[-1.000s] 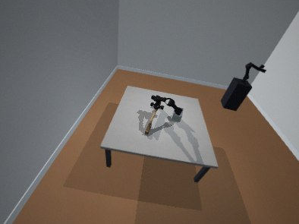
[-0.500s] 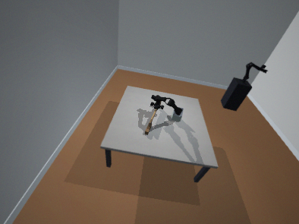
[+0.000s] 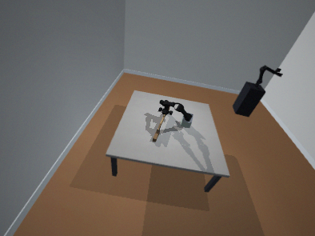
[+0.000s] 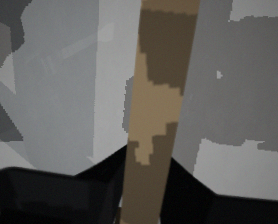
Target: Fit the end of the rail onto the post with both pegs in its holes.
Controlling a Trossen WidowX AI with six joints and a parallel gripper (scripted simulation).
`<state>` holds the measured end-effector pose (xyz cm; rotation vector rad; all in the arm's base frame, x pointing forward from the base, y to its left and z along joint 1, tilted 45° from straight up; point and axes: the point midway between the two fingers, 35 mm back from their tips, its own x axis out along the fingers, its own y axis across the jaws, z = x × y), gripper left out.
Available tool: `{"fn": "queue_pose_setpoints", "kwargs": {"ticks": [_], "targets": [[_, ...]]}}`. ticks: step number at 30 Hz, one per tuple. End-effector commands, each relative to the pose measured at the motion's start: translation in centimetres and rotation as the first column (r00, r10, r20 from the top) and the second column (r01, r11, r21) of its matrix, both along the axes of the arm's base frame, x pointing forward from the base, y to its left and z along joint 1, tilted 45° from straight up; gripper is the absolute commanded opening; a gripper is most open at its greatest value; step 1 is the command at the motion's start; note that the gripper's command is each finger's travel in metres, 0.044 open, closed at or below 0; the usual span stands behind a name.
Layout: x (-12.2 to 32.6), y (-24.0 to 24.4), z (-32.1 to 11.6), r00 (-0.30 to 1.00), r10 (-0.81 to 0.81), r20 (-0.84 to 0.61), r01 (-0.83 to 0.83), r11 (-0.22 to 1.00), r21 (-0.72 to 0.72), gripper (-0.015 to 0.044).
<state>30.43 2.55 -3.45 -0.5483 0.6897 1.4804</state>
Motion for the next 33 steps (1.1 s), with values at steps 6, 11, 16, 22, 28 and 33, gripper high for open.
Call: {"fn": "queue_pose_setpoints", "kwargs": {"ticks": [6, 11, 16, 22, 28, 33], "targets": [[0.12, -0.39, -0.16, 1.000, -0.005, 0.006, 0.005, 1.000, -0.001, 0.0000], [0.12, -0.53, -0.23, 1.000, -0.005, 0.006, 0.005, 1.000, -0.001, 0.0000], [0.12, -0.67, -0.31, 1.000, -0.005, 0.006, 0.005, 1.000, -0.001, 0.0000], [0.10, -0.81, -0.43, 1.000, -0.005, 0.006, 0.005, 1.000, -0.001, 0.0000], [0.08, -0.91, -0.59, 1.000, -0.005, 0.006, 0.005, 1.000, -0.002, 0.0000], [0.06, -0.99, -0.72, 1.000, -0.005, 0.006, 0.005, 1.000, -0.002, 0.0000]]}}
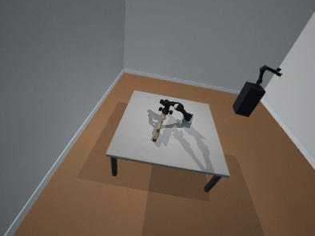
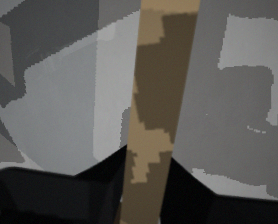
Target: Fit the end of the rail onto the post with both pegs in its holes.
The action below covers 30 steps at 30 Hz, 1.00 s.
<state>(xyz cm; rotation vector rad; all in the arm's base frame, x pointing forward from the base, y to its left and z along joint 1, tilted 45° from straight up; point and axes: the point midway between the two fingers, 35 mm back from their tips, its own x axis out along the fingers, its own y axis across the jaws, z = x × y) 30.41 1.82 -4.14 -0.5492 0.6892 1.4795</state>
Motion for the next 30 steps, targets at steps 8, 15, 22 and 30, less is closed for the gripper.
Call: {"fn": "queue_pose_setpoints", "kwargs": {"ticks": [8, 15, 22, 30], "targets": [[0.05, -0.42, -0.20, 1.000, -0.005, 0.005, 0.005, 1.000, -0.001, 0.0000], [0.05, -0.49, -0.22, 1.000, -0.005, 0.005, 0.005, 1.000, -0.001, 0.0000], [0.06, -0.43, -0.13, 1.000, -0.005, 0.005, 0.005, 1.000, -0.001, 0.0000], [0.09, -0.26, 0.07, 1.000, -0.005, 0.005, 0.005, 1.000, -0.001, 0.0000]]}}
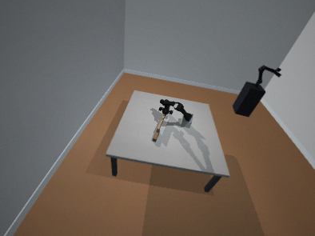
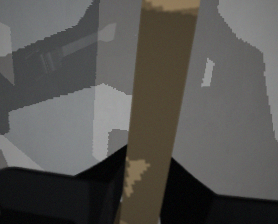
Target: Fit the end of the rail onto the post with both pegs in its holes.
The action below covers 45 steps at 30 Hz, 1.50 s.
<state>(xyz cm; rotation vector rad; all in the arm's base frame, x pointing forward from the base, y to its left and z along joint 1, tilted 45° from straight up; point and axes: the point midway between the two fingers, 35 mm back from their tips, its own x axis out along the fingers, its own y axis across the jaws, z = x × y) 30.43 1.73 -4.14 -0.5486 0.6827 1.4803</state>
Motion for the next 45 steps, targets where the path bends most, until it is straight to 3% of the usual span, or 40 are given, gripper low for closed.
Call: {"fn": "queue_pose_setpoints", "kwargs": {"ticks": [1, 45], "targets": [[0.07, -0.15, 0.11, 1.000, -0.005, 0.001, 0.005, 1.000, -0.006, 0.0000], [0.01, -0.16, 0.00, 1.000, -0.005, 0.001, 0.005, 1.000, -0.006, 0.0000]]}}
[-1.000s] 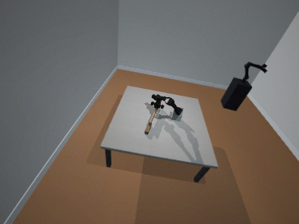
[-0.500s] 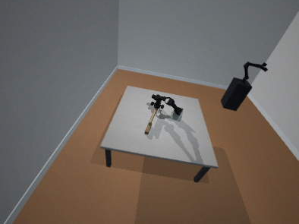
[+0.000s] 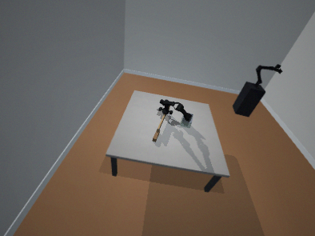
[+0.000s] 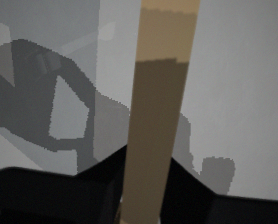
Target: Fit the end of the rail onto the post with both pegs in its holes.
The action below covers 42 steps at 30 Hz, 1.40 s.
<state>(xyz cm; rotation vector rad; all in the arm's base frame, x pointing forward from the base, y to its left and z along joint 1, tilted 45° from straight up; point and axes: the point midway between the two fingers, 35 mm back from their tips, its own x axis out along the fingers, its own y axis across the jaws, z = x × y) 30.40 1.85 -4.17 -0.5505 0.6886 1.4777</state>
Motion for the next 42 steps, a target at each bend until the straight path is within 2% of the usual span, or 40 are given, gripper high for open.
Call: {"fn": "queue_pose_setpoints", "kwargs": {"ticks": [1, 42], "targets": [[0.05, -0.31, 0.02, 1.000, -0.003, 0.003, 0.003, 1.000, -0.001, 0.0000], [0.08, -0.03, 0.33, 1.000, -0.003, 0.003, 0.003, 1.000, 0.000, 0.0000]]}}
